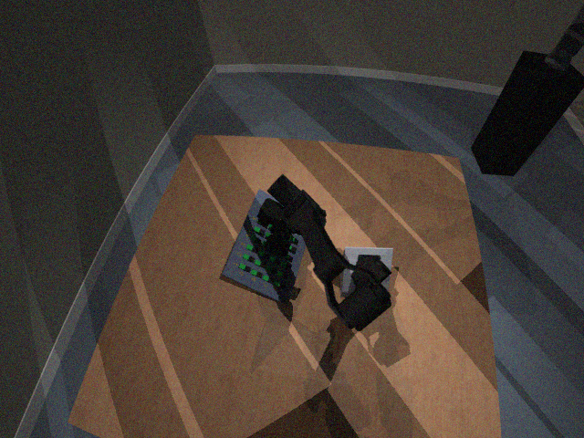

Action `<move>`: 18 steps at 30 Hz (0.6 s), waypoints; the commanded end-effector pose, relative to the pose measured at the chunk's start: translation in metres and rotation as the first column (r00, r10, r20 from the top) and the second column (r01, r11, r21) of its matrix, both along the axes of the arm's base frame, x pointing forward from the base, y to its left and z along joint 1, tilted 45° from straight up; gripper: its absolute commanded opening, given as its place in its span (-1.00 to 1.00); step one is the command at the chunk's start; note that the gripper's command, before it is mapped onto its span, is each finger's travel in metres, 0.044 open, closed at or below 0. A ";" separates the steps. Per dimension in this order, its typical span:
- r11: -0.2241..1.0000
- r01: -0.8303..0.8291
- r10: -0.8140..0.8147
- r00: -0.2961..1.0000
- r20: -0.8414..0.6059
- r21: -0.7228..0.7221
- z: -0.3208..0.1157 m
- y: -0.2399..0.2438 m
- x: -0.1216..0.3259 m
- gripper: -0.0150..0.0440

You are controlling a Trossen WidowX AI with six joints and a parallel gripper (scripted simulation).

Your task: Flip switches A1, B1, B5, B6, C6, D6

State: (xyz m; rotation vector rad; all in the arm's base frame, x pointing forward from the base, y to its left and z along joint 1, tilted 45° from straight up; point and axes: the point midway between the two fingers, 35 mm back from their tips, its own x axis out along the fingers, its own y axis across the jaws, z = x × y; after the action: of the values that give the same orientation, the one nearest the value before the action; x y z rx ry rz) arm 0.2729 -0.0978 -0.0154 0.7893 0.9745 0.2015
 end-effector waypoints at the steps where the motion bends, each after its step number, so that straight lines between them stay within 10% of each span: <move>1: 1.000 0.002 -0.002 1.000 -0.011 0.004 -0.008 0.006 0.004 -0.49; 18: 1.000 0.002 -0.002 1.000 -0.010 0.004 -0.018 0.013 0.013 -0.49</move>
State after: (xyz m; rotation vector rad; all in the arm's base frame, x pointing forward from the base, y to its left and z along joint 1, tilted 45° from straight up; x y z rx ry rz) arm 0.2864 -0.0863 -0.0304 0.7896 0.9747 0.2043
